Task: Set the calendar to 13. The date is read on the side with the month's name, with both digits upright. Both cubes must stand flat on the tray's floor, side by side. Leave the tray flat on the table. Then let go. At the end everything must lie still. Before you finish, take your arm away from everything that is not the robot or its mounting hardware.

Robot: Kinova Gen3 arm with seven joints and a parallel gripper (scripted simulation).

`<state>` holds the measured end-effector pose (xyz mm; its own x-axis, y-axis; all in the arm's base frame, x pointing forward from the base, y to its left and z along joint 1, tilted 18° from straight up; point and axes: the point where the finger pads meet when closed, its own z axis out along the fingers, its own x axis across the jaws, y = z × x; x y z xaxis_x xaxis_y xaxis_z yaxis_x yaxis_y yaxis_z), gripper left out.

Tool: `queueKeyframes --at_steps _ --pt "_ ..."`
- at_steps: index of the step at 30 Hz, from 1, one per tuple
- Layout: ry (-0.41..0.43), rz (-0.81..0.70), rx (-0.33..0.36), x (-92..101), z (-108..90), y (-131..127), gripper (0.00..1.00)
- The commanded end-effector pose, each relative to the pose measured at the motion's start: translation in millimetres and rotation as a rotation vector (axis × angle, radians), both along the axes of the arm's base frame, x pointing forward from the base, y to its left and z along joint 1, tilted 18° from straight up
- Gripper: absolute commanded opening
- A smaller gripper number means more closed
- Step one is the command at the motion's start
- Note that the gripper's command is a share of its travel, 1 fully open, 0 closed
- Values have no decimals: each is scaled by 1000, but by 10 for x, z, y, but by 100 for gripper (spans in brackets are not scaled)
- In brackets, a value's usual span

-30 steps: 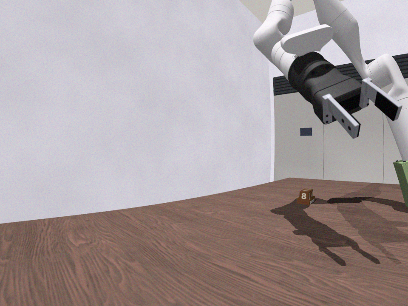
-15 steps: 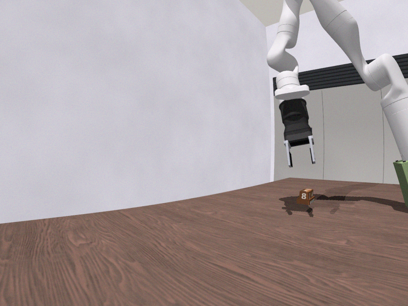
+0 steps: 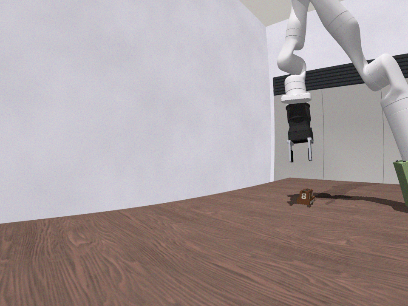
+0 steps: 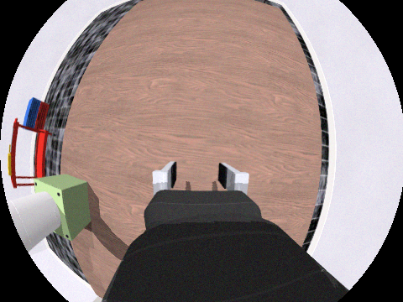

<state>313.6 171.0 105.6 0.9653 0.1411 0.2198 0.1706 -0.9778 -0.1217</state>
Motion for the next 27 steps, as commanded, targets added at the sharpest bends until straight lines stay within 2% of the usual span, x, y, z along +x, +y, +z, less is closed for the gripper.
queueKeyframes --at_steps 1,2,9,10,16,17,23,24,27 --pt "-2 1 3 3 13 8 100" --pt "-20 -20 -13 37 26 -185 100" --pt "-20 -20 -13 37 26 -185 100" --pt "-37 -39 -28 59 38 -362 100" --pt "-37 -39 -28 59 38 -362 100" --pt "-51 -57 -42 72 48 -520 100" --pt "-51 -57 -42 72 48 -520 100" --pt "-63 -72 -53 78 58 -660 100" --pt "-63 -72 -53 78 58 -660 100"
